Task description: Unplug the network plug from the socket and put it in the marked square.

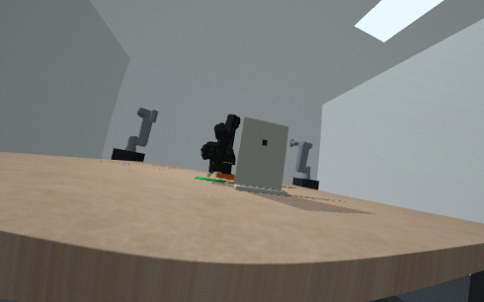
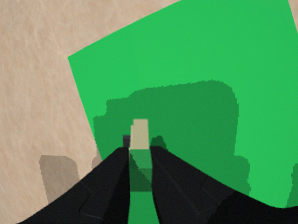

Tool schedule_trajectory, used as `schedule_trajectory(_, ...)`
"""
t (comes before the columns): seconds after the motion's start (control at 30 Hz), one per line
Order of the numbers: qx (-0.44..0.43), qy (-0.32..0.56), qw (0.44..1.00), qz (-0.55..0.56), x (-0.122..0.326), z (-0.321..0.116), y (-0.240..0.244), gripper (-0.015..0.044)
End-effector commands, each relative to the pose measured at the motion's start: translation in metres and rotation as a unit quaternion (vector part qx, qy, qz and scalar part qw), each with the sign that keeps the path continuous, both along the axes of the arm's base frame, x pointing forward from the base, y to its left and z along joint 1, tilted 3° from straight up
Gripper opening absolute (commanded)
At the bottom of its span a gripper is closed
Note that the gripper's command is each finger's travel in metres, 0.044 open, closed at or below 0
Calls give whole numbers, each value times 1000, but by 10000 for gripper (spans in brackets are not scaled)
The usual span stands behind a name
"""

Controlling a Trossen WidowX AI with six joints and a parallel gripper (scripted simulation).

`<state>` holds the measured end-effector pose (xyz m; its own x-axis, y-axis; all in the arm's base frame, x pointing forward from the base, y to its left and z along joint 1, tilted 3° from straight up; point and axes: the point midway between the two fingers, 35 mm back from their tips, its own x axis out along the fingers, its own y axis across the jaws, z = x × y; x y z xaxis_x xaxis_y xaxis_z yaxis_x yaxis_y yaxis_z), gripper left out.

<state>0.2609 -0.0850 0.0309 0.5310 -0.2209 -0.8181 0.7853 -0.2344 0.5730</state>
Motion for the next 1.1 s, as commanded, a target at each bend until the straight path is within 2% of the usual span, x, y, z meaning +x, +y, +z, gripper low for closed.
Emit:
schedule_trajectory(0.0,1,4,1000,2,-1,-8,0,0)
schedule_trajectory(0.83,0,2,1000,-1,-2,-9,-2,0)
schedule_trajectory(1.03,0,2,1000,-1,-2,-9,-2,156)
schedule_trajectory(1.07,0,2,1000,-1,-2,-9,-2,156)
